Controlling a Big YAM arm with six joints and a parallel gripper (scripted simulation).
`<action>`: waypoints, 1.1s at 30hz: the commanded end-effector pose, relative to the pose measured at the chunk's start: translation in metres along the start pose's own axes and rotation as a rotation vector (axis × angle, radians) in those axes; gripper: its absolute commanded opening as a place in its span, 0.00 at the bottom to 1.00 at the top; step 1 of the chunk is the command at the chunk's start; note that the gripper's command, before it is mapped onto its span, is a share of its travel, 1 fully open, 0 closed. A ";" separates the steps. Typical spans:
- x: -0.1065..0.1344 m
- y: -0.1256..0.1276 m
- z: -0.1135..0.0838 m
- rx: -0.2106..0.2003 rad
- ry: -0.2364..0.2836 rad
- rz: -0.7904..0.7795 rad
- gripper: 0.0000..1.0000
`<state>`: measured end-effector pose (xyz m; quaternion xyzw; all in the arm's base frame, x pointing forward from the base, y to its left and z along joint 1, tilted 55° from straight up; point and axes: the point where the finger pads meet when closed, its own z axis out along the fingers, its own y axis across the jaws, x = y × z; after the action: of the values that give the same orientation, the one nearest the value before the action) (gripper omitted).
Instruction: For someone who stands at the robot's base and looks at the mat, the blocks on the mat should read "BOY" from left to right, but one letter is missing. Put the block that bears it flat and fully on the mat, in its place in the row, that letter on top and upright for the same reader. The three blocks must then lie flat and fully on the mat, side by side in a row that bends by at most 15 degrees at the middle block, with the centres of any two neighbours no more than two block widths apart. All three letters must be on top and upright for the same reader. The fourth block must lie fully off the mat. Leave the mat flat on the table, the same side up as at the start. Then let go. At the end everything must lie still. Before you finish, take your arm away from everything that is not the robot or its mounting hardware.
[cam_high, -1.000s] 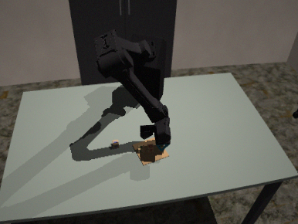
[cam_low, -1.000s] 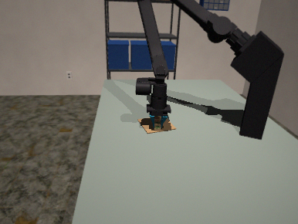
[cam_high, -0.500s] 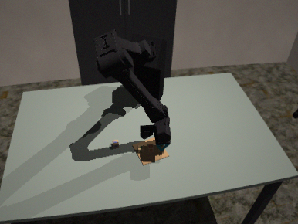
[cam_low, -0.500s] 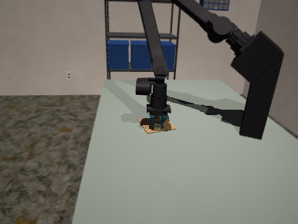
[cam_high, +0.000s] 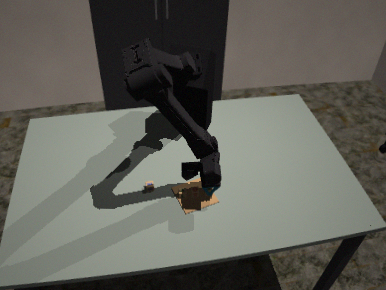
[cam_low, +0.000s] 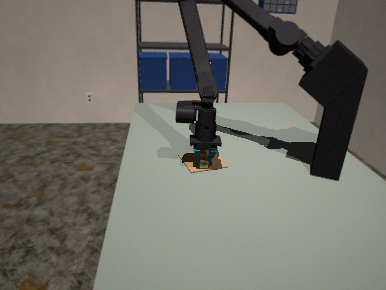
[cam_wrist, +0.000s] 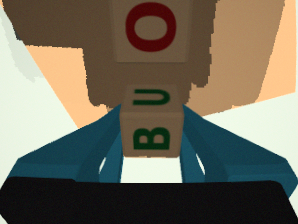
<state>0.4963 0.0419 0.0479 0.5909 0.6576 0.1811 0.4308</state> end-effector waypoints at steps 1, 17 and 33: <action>0.004 -0.008 0.004 0.011 0.002 -0.015 0.27; 0.004 -0.008 0.004 0.011 0.002 -0.015 0.27; -0.004 -0.016 0.003 0.028 -0.001 -0.030 0.27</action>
<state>0.4969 0.0381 0.0475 0.5882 0.6608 0.1782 0.4307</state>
